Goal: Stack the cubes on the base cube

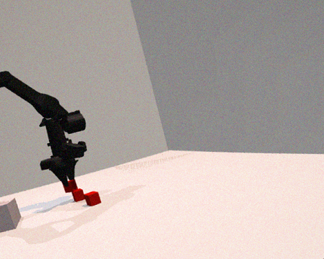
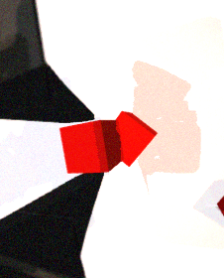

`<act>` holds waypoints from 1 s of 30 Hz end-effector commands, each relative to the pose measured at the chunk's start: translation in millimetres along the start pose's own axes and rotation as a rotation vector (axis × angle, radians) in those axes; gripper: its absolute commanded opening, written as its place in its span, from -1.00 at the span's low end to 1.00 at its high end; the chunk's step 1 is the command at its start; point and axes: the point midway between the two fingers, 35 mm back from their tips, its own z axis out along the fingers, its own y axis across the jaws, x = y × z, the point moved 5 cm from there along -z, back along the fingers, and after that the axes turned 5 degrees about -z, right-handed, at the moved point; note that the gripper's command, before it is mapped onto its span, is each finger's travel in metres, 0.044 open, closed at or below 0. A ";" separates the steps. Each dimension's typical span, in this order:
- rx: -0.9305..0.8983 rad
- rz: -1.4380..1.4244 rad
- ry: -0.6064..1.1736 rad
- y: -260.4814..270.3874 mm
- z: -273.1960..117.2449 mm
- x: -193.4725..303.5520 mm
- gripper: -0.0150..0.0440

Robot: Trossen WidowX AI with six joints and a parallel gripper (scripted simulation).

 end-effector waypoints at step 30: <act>0.000 0.000 0.000 0.0 -30.5 -0.2 0.20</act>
